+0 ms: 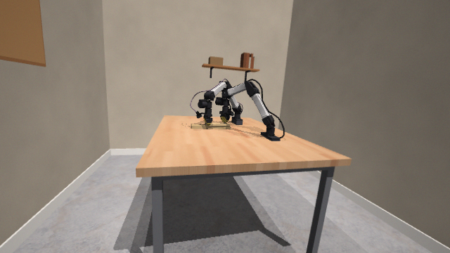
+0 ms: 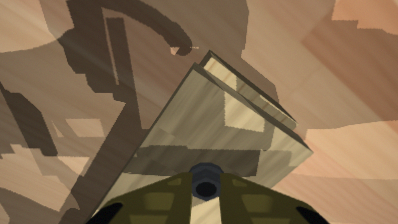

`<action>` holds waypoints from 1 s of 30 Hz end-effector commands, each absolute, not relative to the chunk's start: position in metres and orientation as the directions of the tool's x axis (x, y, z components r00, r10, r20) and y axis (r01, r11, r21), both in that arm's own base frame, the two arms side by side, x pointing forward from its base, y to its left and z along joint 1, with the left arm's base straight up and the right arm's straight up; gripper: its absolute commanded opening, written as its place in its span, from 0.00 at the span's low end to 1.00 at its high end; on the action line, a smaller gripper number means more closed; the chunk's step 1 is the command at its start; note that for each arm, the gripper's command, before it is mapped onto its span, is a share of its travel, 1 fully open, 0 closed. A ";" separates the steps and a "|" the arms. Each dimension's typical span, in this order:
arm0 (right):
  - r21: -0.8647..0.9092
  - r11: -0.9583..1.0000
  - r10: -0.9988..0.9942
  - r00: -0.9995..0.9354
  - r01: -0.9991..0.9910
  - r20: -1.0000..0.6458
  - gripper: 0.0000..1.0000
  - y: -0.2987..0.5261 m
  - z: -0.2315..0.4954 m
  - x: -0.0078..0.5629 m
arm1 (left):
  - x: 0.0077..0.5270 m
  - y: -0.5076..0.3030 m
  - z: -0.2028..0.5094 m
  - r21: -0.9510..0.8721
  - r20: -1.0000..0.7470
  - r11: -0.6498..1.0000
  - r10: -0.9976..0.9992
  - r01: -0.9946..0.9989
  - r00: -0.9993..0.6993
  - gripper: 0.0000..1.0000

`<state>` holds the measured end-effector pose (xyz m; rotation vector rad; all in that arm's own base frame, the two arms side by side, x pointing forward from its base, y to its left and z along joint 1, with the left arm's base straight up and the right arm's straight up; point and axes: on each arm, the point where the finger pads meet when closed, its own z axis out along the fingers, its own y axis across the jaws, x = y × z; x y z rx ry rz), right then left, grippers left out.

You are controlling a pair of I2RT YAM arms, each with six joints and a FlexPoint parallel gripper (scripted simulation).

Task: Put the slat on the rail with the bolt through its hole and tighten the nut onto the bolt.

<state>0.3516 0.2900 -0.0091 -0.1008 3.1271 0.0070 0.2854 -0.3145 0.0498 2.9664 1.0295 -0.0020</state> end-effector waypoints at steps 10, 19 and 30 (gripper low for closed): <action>0.014 0.998 -0.060 -0.998 -0.061 -0.025 0.67 0.292 -0.004 0.354 | 0.287 -0.316 0.046 -0.018 0.002 -0.929 0.369 0.369 0.929 0.14; 0.014 0.998 -0.060 -0.998 -0.061 -0.025 0.67 0.292 -0.004 0.354 | 0.287 -0.316 0.046 -0.018 0.002 -0.929 0.369 0.369 0.929 0.14; 0.014 0.998 -0.060 -0.998 -0.061 -0.025 0.67 0.292 -0.004 0.354 | 0.287 -0.317 0.054 0.009 0.003 -0.926 0.378 0.378 0.926 0.14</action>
